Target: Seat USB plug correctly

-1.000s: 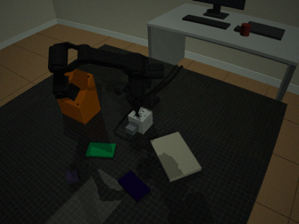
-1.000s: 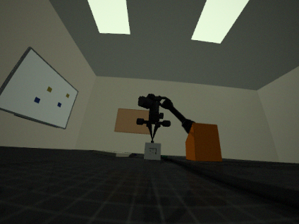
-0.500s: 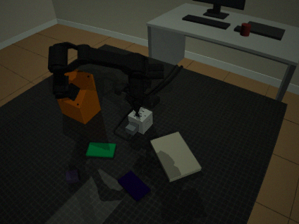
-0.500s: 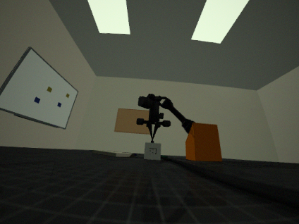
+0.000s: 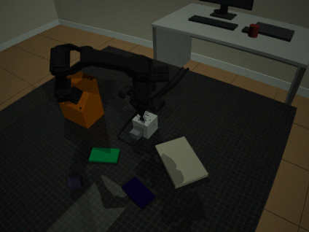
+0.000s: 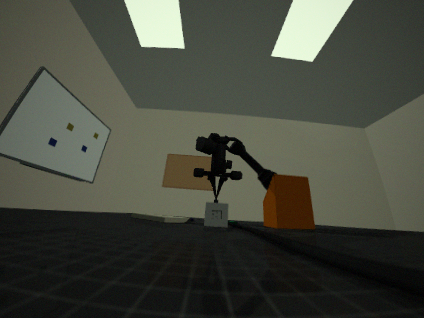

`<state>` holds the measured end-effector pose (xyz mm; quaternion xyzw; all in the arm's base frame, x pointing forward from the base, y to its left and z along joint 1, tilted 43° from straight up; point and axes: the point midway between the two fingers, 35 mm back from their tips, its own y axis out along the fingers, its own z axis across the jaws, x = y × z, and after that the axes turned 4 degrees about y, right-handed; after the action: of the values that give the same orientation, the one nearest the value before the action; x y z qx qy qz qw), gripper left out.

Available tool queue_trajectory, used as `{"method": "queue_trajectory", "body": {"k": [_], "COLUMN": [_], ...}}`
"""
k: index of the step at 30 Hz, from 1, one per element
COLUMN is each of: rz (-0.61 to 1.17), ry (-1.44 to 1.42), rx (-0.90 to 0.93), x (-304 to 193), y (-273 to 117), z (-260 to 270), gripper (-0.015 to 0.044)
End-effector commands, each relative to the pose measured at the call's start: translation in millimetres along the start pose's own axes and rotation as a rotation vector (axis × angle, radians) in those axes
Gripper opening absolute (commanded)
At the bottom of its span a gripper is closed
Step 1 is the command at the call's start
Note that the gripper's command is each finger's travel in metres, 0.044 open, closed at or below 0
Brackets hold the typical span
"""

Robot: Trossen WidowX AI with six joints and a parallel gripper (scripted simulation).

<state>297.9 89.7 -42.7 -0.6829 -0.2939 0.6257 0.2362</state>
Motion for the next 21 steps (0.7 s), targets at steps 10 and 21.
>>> {"method": "queue_trajectory", "body": {"k": [10, 21], "rz": [0.004, 0.000], "ry": [-0.001, 0.000], "rx": [0.000, 0.000], "x": [-0.5, 0.0], "y": [2.2, 0.1], "z": [-0.7, -0.1], "gripper": [0.0000, 0.0095]}}
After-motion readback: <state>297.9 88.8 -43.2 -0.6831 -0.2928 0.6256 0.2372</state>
